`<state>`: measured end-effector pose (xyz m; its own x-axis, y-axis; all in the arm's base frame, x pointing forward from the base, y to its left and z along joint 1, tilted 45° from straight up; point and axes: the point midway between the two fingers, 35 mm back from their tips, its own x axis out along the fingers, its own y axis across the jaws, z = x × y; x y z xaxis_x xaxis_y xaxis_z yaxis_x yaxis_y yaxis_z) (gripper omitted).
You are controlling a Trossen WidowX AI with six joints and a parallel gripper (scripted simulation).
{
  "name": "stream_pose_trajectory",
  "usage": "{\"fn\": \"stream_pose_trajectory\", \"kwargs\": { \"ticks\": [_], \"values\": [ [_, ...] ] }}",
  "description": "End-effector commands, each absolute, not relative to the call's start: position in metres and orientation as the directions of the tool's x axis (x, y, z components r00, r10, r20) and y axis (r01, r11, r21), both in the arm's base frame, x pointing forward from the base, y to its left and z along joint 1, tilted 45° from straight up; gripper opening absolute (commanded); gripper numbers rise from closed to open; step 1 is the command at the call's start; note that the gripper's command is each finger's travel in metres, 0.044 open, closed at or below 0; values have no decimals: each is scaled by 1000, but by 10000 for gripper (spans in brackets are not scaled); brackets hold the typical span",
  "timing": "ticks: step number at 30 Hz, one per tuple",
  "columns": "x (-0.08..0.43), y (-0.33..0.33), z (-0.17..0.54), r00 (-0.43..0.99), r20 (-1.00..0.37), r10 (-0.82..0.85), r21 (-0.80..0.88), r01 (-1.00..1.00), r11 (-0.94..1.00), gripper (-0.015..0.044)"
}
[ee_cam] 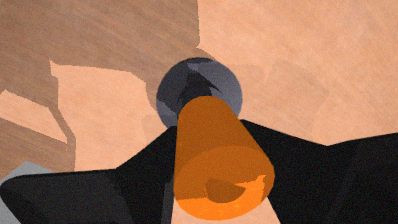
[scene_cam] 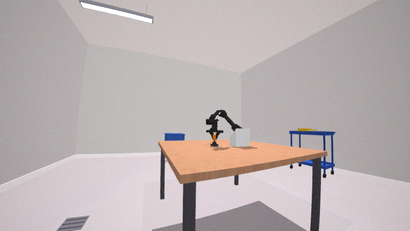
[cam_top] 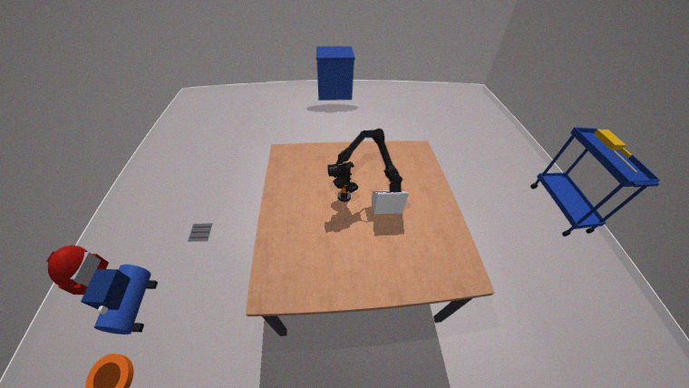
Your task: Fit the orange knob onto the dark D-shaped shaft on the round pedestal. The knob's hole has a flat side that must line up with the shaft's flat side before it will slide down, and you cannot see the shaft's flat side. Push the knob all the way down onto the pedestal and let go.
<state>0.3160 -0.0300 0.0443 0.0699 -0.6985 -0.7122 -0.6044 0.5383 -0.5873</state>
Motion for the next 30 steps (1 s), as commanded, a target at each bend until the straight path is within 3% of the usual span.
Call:
{"fn": "stream_pose_trajectory", "kwargs": {
  "ticks": [1,10,16,30],
  "values": [
    [316,-30,44,71,-713,-698,-586,-607,537,0],
    [318,-27,47,71,-713,-698,-583,-614,533,0],
    [319,-28,47,71,-713,-698,-498,-752,432,0],
    [317,-30,44,71,-713,-698,-493,-758,426,0]
  ]
}}
